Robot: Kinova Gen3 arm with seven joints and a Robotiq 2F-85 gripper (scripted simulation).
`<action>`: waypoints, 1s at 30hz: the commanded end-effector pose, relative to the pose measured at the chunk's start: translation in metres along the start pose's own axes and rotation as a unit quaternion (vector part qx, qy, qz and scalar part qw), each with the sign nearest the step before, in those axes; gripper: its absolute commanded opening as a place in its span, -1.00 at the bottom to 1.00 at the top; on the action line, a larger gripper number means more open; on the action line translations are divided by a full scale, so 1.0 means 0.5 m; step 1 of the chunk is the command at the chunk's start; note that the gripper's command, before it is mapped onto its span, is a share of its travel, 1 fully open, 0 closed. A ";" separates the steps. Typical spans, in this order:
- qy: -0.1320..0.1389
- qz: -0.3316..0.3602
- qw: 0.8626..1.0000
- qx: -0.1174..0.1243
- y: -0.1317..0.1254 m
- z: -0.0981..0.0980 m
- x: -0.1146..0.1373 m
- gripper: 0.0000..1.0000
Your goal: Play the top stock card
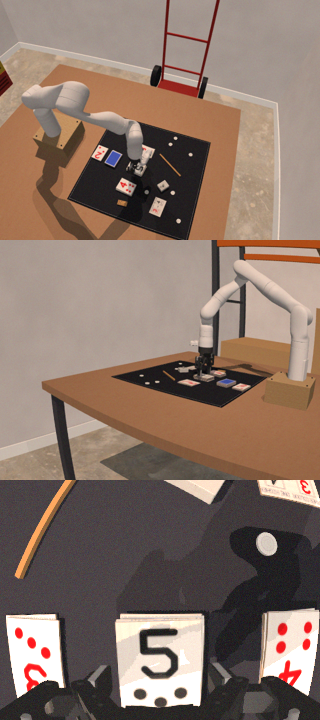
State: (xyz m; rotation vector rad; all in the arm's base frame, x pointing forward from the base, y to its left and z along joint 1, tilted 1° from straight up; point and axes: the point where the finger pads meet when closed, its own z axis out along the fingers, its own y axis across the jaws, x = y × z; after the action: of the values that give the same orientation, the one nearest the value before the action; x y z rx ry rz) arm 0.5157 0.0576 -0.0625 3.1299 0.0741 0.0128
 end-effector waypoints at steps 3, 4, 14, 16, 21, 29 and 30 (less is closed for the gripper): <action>0.001 0.000 1.000 0.000 0.000 -0.002 0.002 0.69; 0.001 0.000 1.000 0.000 0.000 -0.002 0.002 0.69; 0.001 0.000 1.000 0.000 0.000 -0.002 0.002 0.69; 0.001 0.000 1.000 0.000 0.000 -0.002 0.002 0.69; 0.001 0.000 1.000 0.000 0.000 -0.003 0.002 0.69; 0.001 0.000 1.000 0.000 0.000 -0.039 0.002 0.69; 0.001 0.000 1.000 0.000 0.000 -0.047 0.002 0.69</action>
State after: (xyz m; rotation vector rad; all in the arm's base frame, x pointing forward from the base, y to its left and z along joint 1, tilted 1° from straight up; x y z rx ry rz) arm 0.5116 0.0591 -0.0504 3.1306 0.0776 -0.0051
